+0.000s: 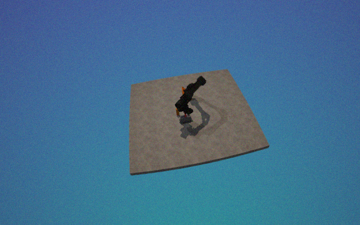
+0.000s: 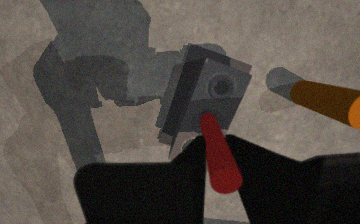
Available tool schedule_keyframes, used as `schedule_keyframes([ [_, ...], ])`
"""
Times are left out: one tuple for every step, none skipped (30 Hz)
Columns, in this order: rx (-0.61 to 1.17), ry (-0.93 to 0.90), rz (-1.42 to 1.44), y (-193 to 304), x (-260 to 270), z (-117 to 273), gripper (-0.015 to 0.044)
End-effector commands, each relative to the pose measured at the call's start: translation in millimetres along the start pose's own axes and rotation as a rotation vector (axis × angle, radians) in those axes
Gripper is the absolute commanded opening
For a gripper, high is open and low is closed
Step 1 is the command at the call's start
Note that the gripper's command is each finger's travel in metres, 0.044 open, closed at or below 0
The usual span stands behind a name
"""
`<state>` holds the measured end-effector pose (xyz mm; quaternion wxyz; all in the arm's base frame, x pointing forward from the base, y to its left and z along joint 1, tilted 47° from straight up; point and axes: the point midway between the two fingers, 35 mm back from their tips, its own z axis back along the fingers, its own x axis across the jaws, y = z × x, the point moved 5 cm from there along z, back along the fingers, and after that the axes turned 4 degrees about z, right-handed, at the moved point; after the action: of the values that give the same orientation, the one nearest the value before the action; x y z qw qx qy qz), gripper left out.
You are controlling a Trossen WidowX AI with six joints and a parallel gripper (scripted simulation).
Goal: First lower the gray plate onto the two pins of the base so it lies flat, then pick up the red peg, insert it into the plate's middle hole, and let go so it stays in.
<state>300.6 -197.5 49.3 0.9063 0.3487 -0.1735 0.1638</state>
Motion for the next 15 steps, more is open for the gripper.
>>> schedule_keyframes([
  [0.0,0.0,0.0,0.0,0.1,0.2,0.0],
  [0.0,0.0,0.0,0.0,0.1,0.2,0.0],
  [0.0,0.0,0.0,0.0,0.1,0.2,0.0],
  [0.0,0.0,0.0,0.0,0.1,0.2,0.0],
  [0.0,0.0,0.0,0.0,0.1,0.2,0.0],
  [0.0,0.0,0.0,0.0,0.1,0.2,0.0],
  [0.0,0.0,0.0,0.0,0.1,0.2,0.0026],
  [0.0,0.0,0.0,0.0,0.1,0.2,0.0053],
  [0.0,0.0,0.0,0.0,0.1,0.2,0.0079],
  [0.0,0.0,0.0,0.0,0.1,0.2,0.0105],
  [0.0,0.0,0.0,0.0,0.1,0.2,0.0131],
  [0.0,0.0,0.0,0.0,0.1,0.2,0.015],
  [0.0,0.0,0.0,0.0,0.1,0.2,0.015],
  [0.0,0.0,0.0,0.0,0.1,0.2,0.015],
  [0.0,0.0,0.0,0.0,0.1,0.2,0.015],
])
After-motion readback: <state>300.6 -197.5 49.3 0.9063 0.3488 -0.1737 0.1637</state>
